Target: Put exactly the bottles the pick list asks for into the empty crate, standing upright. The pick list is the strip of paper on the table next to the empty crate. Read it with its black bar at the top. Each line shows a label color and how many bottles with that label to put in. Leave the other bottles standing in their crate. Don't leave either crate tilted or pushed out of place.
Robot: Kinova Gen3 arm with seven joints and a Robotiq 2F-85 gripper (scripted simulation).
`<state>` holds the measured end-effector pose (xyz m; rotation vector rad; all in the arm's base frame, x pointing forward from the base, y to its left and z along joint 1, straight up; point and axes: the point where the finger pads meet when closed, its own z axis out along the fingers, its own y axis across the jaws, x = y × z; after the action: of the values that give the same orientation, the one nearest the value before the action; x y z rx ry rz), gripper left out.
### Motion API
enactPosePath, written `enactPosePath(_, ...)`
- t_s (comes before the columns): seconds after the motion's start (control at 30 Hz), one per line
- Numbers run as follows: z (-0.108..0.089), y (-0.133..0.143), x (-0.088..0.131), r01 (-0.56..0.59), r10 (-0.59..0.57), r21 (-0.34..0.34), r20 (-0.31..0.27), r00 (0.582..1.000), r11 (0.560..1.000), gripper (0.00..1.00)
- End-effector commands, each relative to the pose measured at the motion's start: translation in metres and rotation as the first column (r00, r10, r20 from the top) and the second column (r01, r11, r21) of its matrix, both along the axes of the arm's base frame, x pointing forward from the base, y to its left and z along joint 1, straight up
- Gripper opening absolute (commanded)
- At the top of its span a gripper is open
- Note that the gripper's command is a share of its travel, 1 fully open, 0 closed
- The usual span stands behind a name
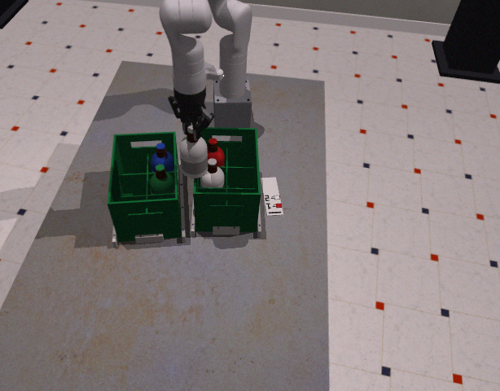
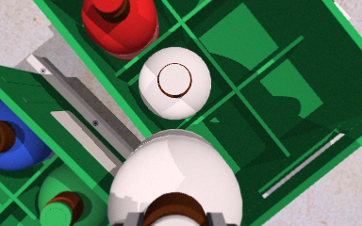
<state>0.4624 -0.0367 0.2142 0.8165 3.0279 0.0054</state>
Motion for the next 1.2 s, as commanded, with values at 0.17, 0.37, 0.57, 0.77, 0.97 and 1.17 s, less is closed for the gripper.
enactPosePath(0.17,0.001,0.011,0.005,0.001,-0.001,-0.001,0.002,1.0,1.0,0.1)
enactPosePath(0.37,0.001,0.022,0.009,0.001,-0.001,-0.001,0.002,1.0,1.0,0.1)
enactPosePath(0.57,0.001,0.03,0.012,0.001,-0.001,-0.001,0.002,1.0,1.0,0.1)
enactPosePath(0.77,0.001,0.041,0.016,0.001,-0.001,-0.001,0.002,1.0,1.0,0.1)
enactPosePath(0.97,0.001,0.054,0.021,0.001,-0.001,-0.001,0.002,1.0,1.0,0.1)
enactPosePath(1.17,0.001,0.054,0.021,0.001,-0.001,-0.001,0.002,1.0,1.0,0.1)
